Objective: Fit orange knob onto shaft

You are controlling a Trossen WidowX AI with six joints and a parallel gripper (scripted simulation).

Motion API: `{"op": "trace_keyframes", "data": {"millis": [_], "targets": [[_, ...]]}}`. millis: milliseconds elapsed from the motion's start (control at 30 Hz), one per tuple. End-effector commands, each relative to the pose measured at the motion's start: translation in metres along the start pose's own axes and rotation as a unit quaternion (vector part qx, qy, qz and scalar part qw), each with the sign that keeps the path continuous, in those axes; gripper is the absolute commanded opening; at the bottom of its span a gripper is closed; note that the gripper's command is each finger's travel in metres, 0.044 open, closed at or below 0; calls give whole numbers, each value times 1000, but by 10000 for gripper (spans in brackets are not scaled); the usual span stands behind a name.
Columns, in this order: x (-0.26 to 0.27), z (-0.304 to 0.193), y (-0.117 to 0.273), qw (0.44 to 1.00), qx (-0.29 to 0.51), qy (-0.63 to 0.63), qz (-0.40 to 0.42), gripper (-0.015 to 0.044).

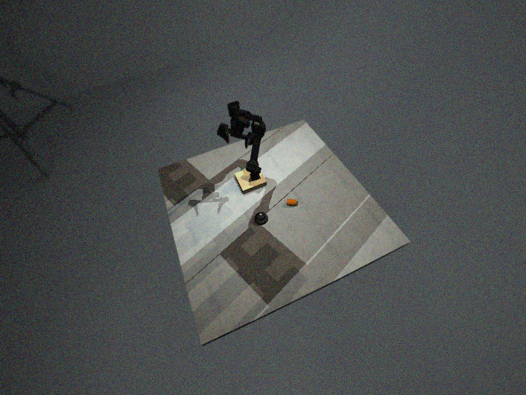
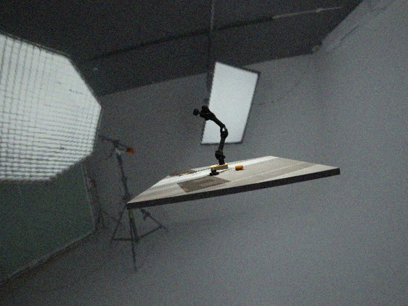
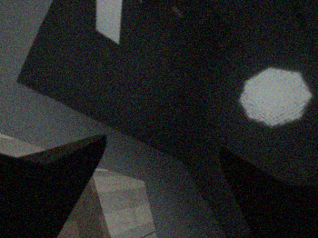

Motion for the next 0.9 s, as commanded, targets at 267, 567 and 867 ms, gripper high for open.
{"op": "trace_keyframes", "data": {"millis": [267, 567, 867], "targets": [[134, -91, -136, 946, 176, -47, 267, 440], [313, -141, -148, 823, 314, 61, 470, 440], [457, -190, -69, 648, 403, 266, 590, 440]]}}
Point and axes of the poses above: the point midway between the two fingers, 35 mm back from their tips, its own y axis back along the fingers, its own x axis across the jaws, z = x × y, the point moved 6 cm from there along y, back along the fingers, and after that the axes turned 1 degree about y, right-handed, at the moved point
